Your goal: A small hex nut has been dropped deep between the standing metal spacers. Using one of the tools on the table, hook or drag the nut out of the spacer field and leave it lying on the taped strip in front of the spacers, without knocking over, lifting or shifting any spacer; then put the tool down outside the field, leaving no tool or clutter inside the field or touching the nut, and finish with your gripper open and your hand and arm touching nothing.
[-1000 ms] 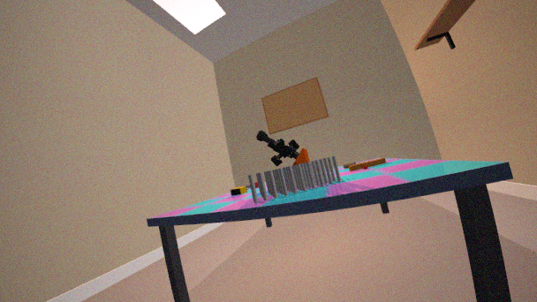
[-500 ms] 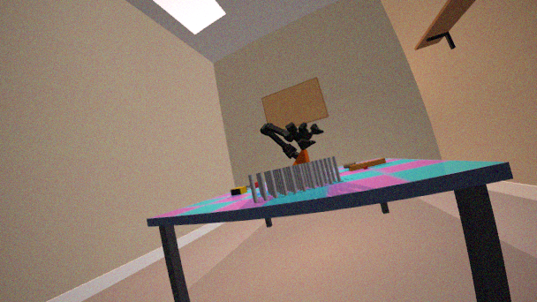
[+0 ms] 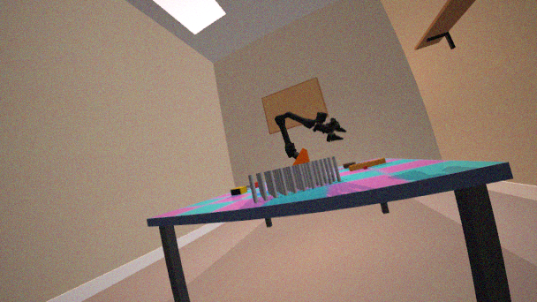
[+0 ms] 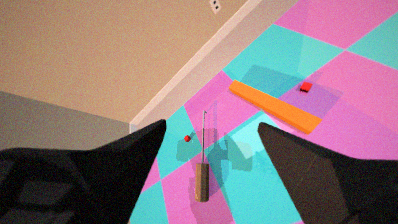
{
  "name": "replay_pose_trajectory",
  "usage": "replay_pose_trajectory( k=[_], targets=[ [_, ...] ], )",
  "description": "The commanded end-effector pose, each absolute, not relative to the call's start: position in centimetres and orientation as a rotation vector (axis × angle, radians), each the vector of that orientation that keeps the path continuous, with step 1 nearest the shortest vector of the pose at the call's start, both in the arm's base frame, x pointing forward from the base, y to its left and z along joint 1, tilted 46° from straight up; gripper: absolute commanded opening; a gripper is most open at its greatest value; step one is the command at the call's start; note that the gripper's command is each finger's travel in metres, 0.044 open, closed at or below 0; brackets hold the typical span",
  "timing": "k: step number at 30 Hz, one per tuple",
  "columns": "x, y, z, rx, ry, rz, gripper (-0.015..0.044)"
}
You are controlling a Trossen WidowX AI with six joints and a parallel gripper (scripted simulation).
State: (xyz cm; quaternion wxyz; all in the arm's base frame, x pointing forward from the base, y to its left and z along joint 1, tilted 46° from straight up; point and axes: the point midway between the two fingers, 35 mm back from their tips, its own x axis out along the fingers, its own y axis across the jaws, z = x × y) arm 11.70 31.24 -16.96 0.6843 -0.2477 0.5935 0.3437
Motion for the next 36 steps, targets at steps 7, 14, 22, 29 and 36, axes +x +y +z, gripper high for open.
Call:
replay_pose_trajectory(
  k=[7,14,22,29,36],
  targets=[
    [-1.8,27.6,-22.6,-0.922,1.520,0.656,0.0440],
    [-4.5,25.7,-23.6,-1.026,1.524,0.602,0.0440],
    [-5.0,21.3,-27.8,-1.027,1.526,0.602,0.0440],
    [-5.0,21.3,-27.8,-1.027,1.526,0.602,0.0440],
    [-5.1,21.1,-27.6,-1.032,1.522,0.605,0.0387]
  ],
)
